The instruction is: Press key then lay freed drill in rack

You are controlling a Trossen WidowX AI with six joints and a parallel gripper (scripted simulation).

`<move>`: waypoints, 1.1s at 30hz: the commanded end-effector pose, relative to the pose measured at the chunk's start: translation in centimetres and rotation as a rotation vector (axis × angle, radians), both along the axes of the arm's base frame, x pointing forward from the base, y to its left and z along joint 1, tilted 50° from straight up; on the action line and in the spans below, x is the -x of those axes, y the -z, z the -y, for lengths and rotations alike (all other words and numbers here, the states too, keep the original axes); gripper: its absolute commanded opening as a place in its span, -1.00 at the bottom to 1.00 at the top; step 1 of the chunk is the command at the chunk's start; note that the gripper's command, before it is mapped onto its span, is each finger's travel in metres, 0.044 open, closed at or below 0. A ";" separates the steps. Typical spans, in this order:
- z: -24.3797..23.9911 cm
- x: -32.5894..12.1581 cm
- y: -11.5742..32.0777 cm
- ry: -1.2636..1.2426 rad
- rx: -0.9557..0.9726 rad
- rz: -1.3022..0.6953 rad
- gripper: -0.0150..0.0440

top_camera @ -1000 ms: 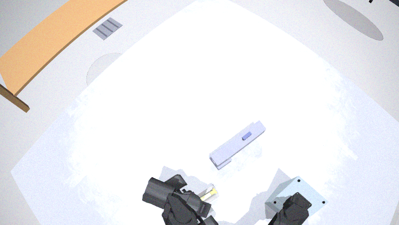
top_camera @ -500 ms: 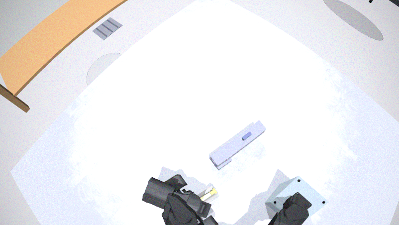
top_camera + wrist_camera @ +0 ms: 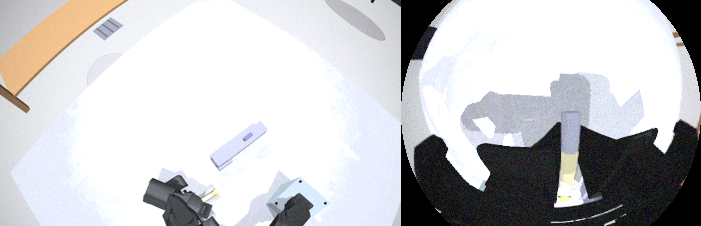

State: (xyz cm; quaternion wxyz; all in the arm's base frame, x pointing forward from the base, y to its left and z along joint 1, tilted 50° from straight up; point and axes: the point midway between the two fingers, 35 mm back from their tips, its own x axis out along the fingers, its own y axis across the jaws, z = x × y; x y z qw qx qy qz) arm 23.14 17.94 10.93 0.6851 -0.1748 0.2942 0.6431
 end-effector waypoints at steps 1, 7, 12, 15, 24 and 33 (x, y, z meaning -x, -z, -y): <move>0.4 0.2 0.6 0.005 0.024 -0.012 -0.49; 0.4 0.2 0.6 0.005 0.024 -0.012 -0.49; 0.4 0.2 0.6 0.005 0.024 -0.012 -0.49; 0.0 0.0 0.0 0.000 0.000 0.000 -0.22; 0.0 0.0 0.0 0.000 0.000 0.000 0.58; 1.1 0.0 -0.9 0.004 0.017 -0.008 1.00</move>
